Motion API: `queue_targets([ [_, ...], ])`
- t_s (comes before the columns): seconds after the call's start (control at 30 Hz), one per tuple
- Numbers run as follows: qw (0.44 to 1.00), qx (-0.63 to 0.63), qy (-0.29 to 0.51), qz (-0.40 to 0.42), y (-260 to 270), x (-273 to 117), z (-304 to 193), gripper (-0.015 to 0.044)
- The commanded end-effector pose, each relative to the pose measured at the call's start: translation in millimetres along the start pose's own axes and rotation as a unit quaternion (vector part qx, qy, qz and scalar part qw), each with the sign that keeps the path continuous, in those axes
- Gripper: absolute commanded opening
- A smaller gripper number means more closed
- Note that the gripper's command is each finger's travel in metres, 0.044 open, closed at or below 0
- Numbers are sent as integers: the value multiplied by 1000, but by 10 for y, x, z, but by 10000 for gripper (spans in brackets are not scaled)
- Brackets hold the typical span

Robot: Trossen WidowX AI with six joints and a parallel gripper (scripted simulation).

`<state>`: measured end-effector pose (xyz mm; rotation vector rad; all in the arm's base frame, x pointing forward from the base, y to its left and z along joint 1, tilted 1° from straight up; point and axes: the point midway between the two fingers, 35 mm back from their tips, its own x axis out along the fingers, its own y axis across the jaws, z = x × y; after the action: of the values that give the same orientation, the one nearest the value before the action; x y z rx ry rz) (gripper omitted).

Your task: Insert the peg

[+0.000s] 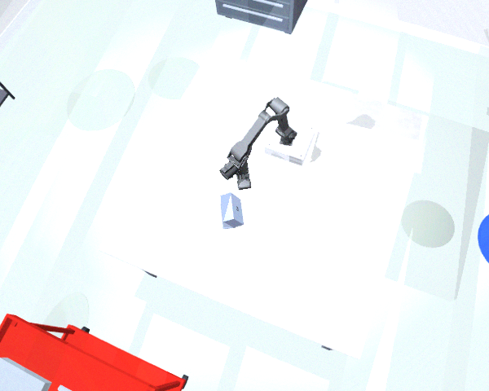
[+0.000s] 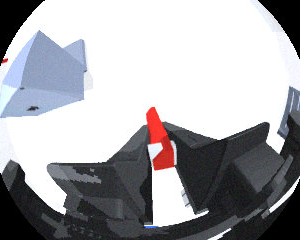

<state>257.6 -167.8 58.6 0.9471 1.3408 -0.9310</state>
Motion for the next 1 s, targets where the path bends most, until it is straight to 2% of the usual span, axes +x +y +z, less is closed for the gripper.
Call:
queue_targets([
  [0.0, 1000, -2, -3, 4, 2, -185, 5, 0],
  [0.13, 1000, -2, -3, 4, -11, -285, -7, 0],
  [0.97, 985, -161, -35, -47, 111, -188, -32, 0],
])
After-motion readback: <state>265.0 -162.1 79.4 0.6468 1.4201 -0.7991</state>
